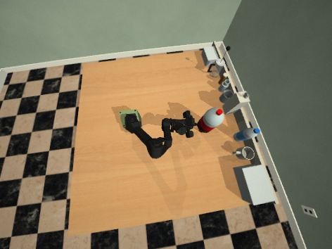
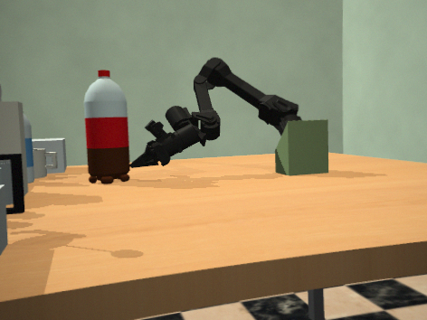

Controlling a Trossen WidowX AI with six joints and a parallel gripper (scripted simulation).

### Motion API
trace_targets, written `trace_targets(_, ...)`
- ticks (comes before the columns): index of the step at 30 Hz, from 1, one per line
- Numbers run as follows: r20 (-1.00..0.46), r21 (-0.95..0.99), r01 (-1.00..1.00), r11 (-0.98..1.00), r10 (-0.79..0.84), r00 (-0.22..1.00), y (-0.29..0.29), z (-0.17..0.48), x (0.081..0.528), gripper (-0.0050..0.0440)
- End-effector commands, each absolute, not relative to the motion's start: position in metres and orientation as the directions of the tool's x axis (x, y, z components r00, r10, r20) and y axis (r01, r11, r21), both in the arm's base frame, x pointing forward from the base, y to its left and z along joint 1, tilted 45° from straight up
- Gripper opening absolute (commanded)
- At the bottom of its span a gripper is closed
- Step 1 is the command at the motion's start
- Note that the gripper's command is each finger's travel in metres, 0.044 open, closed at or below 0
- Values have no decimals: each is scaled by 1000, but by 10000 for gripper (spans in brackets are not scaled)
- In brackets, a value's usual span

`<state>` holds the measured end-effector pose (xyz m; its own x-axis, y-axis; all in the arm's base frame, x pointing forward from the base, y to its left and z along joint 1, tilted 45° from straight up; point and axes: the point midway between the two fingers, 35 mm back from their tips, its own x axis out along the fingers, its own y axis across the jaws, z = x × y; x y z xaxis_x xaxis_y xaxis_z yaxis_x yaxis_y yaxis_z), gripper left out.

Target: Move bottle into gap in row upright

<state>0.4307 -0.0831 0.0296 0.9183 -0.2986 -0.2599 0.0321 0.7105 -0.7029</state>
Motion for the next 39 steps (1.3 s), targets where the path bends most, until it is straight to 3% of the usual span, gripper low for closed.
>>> trace_targets(1,-226,-707,59,705,-304,926,-86,44,436,-50)
trace_targets(39,-222,-708,59,704,-302,927,-92,52,451,-50)
